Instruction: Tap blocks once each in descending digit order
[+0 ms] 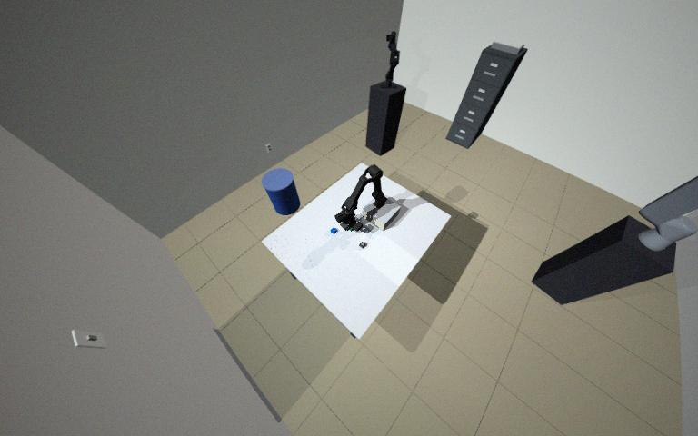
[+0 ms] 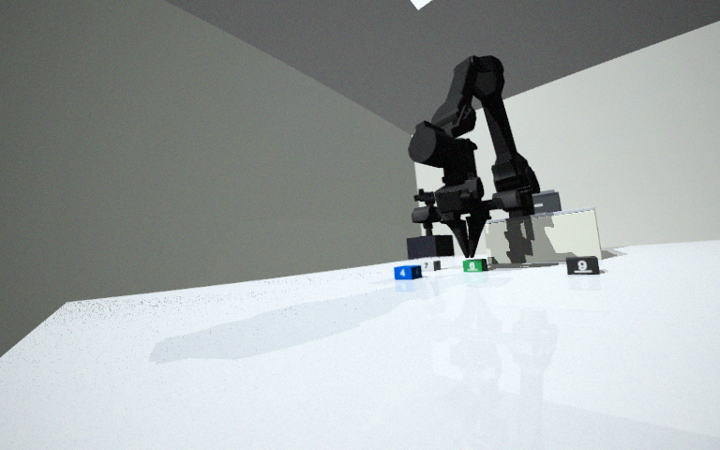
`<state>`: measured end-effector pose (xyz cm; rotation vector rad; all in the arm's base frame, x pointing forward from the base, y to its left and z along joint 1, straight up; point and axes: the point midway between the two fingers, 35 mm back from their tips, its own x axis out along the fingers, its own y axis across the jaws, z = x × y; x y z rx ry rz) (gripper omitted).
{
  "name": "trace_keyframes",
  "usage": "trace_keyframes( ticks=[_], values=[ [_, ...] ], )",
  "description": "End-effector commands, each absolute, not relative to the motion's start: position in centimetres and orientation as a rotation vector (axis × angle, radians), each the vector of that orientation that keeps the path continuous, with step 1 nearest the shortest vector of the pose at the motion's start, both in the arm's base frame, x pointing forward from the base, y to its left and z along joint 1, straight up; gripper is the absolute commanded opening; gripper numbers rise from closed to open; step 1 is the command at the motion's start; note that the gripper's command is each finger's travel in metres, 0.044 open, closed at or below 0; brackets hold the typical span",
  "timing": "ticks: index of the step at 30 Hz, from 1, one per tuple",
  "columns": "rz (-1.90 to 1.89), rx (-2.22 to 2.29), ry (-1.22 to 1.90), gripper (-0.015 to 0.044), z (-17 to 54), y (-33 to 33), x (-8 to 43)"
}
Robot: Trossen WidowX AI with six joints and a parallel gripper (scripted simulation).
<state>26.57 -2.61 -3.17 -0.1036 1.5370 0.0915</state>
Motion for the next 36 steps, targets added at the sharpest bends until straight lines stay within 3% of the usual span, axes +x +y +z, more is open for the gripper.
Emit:
trace_keyframes(
  ticks=[1,17,22,29,36],
  values=[
    [0.089,-0.101,1.543,0.002,-4.0,-2.6,26.3],
    [0.089,-0.101,1.543,0.002,-0.7,-2.6,26.3],
    [0.089,-0.101,1.542,0.002,6.7,-2.5,26.1],
    [0.089,-0.101,1.542,0.002,7.1,-2.6,26.2],
    [0.086,-0.103,1.537,0.002,7.9,-5.7,32.7]
  ],
)
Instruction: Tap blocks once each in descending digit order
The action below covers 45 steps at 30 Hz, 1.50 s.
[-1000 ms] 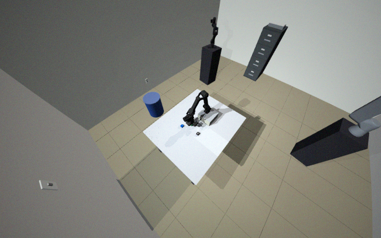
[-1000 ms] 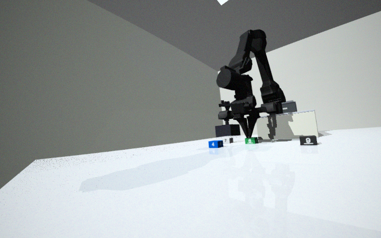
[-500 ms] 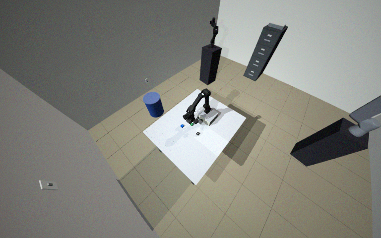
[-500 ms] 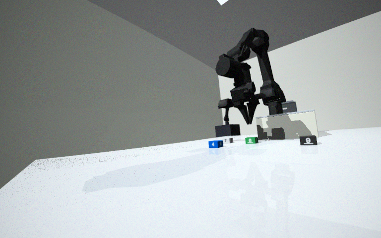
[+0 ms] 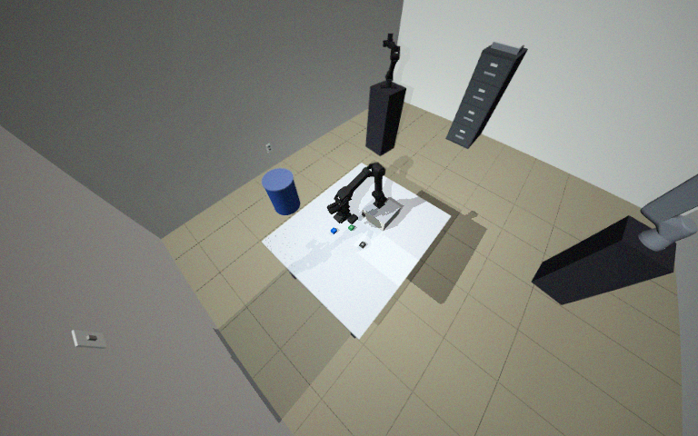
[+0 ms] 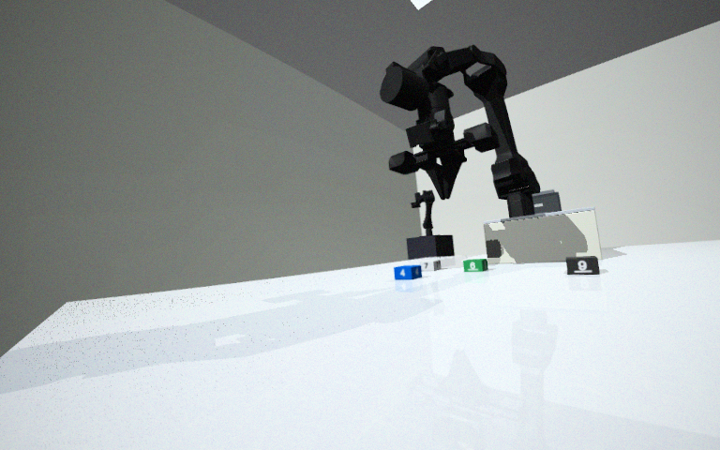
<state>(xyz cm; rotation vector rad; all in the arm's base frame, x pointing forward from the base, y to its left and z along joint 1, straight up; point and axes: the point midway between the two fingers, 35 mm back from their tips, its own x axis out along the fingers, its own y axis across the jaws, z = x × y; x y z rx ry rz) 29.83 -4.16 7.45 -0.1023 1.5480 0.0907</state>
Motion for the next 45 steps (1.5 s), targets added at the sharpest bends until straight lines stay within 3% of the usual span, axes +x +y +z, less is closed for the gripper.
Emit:
trace_keyframes(
  ticks=[1,6,13,19,45],
  values=[
    [0.086,-0.104,1.537,0.002,7.9,-6.3,33.6],
    [0.084,-0.105,1.534,0.002,7.6,-8.5,36.7],
    [0.084,-0.105,1.534,0.002,7.3,-8.5,36.8],
    [0.084,-0.105,1.535,0.002,-0.5,-8.6,37.0],
    [0.084,-0.105,1.535,0.002,-3.4,-8.6,37.1]
  ],
)
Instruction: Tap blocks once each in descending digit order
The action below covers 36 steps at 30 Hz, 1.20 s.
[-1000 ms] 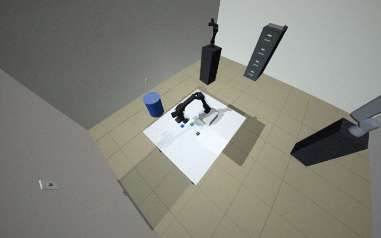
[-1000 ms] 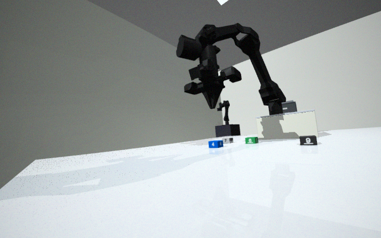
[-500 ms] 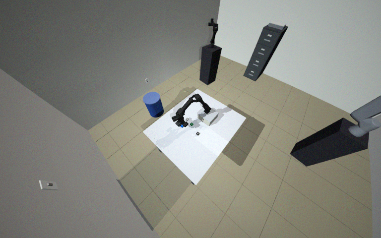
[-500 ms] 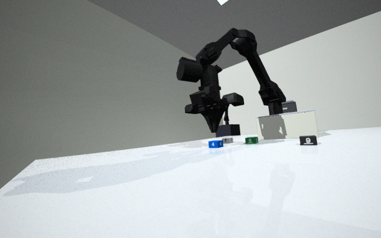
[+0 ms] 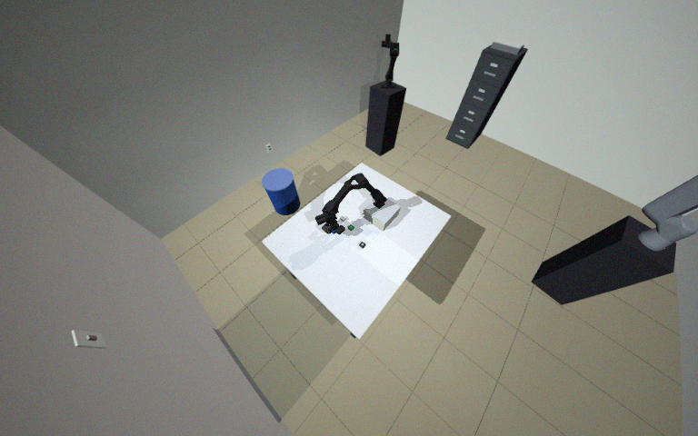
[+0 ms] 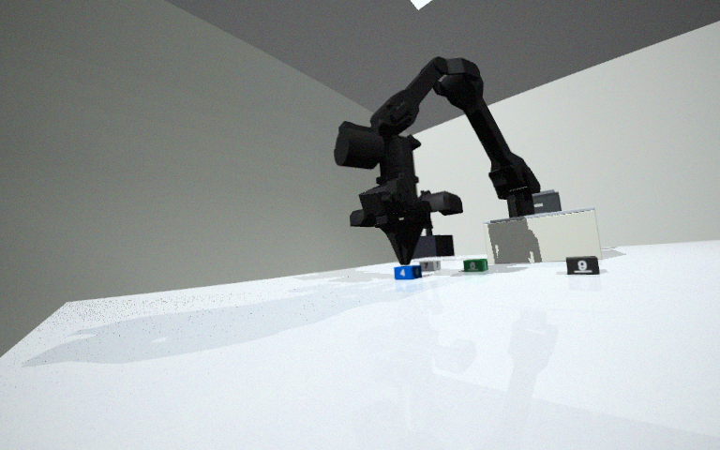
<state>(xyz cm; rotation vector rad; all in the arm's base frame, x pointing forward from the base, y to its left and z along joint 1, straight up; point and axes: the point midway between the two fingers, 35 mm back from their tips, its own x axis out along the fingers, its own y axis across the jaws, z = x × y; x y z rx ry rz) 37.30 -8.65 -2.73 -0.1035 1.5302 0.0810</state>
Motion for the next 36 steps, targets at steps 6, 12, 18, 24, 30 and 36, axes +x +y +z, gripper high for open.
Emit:
trace_keyframes(
  ticks=[6,12,18,24,30,36],
  values=[
    [0.084,-0.105,1.535,0.002,-3.5,-8.6,37.1],
    [0.084,-0.105,1.535,0.002,-0.5,-8.6,37.0],
    [0.085,-0.104,1.535,0.0072,-0.2,-7.3,37.1],
    [0.093,-0.097,1.535,0.023,2.0,2.9,36.2],
    [0.099,-0.091,1.538,0.0387,4.2,12.6,32.2],
    [0.105,-0.085,1.543,0.04,6.2,20.2,25.6]
  ],
)
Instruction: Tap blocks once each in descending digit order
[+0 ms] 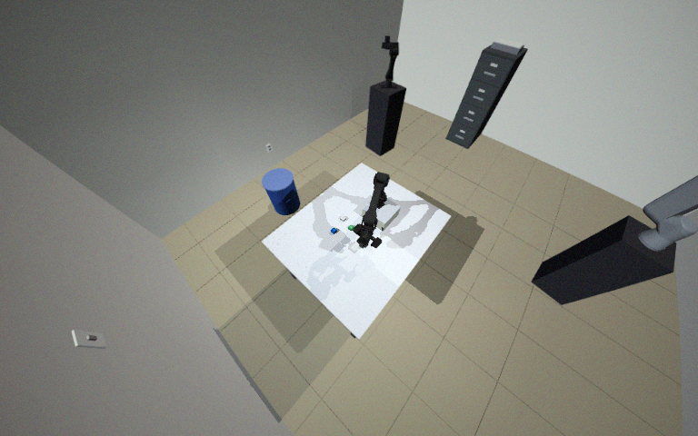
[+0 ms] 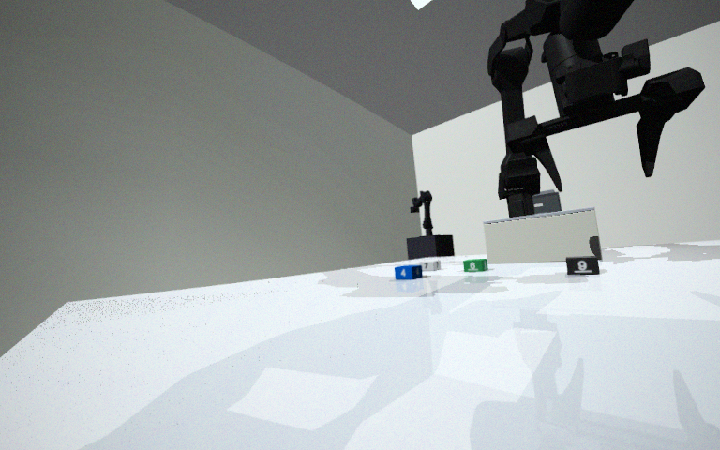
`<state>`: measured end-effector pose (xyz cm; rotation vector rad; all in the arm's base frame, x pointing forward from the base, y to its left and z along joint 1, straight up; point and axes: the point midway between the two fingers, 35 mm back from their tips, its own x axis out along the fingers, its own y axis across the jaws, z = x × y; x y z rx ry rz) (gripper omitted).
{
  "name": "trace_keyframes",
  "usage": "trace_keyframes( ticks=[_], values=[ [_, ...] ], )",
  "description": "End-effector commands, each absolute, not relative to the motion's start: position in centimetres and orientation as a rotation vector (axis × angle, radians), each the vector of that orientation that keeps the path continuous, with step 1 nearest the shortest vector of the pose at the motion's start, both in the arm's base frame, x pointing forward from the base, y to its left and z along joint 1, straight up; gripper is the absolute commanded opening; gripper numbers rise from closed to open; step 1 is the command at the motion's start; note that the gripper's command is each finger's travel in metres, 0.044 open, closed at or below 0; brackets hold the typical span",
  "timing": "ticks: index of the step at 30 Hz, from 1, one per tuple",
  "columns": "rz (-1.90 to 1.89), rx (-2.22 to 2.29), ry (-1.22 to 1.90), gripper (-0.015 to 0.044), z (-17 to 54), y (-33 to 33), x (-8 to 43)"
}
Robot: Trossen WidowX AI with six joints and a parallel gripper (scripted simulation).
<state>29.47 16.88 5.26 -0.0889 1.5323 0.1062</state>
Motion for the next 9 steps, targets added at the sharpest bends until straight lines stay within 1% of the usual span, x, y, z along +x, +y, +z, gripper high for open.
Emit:
trace_keyframes(
  ticks=[1,4,9],
  values=[
    [0.106,-0.085,1.544,0.04,6.6,21.2,24.3],
    [0.107,-0.083,1.546,0.04,7.2,23.0,21.7],
    [0.107,-0.083,1.546,0.04,7.2,23.0,21.6]
  ],
)
